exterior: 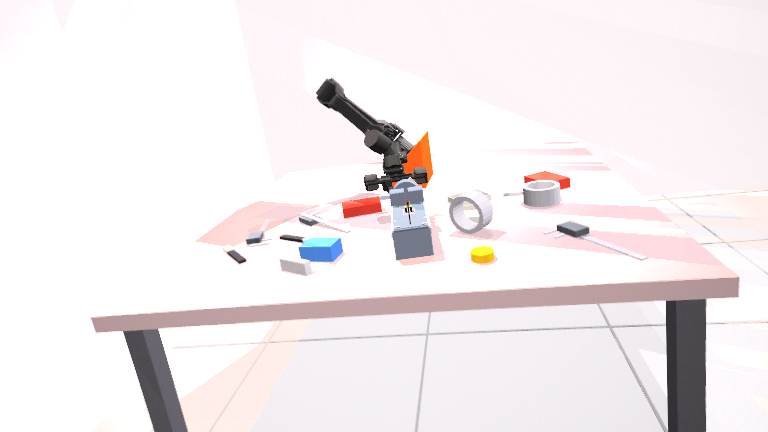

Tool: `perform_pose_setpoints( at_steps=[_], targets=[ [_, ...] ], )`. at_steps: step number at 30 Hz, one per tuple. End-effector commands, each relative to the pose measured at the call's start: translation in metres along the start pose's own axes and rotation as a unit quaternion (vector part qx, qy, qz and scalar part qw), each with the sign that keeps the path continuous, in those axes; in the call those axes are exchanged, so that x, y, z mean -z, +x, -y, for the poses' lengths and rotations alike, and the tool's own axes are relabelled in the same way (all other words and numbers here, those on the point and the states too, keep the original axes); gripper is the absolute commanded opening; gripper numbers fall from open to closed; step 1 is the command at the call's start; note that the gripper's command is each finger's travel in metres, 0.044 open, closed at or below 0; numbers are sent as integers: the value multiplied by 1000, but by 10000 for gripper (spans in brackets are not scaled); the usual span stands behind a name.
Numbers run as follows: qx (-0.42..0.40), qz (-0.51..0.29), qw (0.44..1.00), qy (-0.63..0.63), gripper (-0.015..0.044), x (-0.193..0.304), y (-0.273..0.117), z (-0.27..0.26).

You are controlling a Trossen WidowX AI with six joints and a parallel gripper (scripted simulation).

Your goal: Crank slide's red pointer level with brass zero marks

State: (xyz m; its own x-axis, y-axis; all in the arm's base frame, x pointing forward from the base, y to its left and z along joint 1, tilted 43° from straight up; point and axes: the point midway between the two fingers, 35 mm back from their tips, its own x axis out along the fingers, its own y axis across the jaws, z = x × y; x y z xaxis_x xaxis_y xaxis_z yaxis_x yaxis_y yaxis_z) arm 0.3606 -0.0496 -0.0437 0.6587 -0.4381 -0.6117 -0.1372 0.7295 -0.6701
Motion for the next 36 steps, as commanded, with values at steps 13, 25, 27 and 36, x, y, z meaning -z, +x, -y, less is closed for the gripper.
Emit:
perform_pose_setpoints(
  at_steps=[13, 25, 27, 36],
  targets=[
    [0, 0, 1000, 0, 289, 0, 0, 0],
    [-1, 0, 1000, 1, 440, -14, -12, 0],
    [-1, 0, 1000, 1, 440, -20, -18, 0],
    [-2, 1, 1000, 2, 440, -39, -37, 0]
  ],
)
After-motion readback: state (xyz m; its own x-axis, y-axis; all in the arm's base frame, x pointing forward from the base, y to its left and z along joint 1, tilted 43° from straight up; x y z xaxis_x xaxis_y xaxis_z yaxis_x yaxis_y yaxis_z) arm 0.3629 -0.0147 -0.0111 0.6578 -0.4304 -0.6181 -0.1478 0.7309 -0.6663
